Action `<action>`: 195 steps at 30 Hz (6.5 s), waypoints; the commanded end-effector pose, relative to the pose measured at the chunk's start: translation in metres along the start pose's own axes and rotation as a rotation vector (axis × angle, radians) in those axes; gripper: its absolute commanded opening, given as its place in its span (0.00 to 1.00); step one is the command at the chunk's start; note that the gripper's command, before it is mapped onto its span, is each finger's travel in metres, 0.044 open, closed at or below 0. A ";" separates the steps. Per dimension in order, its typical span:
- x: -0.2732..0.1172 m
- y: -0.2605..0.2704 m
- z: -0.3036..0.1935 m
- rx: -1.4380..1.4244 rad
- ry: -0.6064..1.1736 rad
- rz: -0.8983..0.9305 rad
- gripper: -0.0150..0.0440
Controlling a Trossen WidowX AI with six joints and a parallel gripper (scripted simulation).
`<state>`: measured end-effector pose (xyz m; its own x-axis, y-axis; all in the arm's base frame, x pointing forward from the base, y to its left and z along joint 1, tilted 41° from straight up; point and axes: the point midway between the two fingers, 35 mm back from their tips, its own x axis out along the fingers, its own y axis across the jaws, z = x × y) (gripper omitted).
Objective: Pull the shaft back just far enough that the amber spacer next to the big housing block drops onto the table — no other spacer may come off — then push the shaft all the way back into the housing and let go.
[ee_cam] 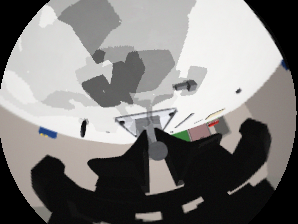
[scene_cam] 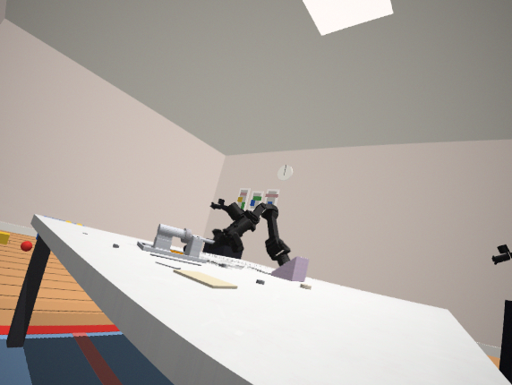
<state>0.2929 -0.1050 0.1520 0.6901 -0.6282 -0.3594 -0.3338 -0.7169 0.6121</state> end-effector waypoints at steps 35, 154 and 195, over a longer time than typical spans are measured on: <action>0.003 0.000 -0.006 0.002 0.010 -0.002 0.25; 0.018 0.001 -0.023 0.003 0.011 -0.001 0.25; 0.026 0.001 -0.030 0.003 0.012 -0.001 0.25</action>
<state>0.3269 -0.1132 0.1613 0.6905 -0.6286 -0.3579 -0.3363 -0.7170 0.6106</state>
